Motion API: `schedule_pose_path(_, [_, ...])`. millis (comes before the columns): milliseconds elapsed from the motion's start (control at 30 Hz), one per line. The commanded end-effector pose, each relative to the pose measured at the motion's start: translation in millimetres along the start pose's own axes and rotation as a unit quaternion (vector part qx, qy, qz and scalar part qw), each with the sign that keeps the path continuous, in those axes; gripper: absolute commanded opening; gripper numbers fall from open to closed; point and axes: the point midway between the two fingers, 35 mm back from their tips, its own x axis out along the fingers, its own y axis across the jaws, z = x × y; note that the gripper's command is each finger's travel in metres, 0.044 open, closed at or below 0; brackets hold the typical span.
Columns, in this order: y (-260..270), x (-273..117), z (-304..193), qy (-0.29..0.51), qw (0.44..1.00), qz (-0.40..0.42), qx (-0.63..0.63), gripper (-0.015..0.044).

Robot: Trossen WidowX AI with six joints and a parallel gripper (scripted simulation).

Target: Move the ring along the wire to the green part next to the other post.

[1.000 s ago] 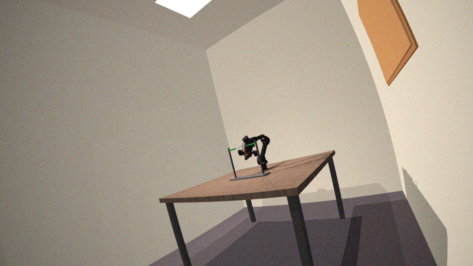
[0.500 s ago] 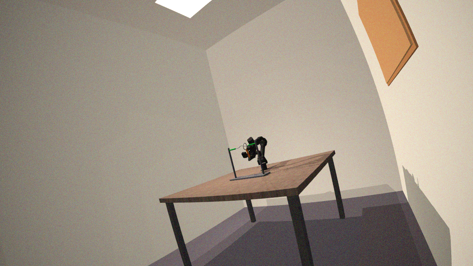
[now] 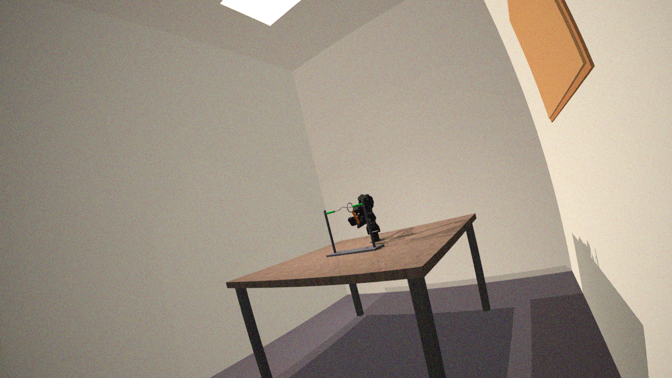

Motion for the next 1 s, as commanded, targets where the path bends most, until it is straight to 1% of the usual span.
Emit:
schedule_pose_path(0, [5.9,0.6,0.3,-0.003,1.0,0.0,0.011,-0.015])
schedule_pose_path(967, [38.3,3.2,1.6,-0.011,1.0,0.008,0.022,-0.015])
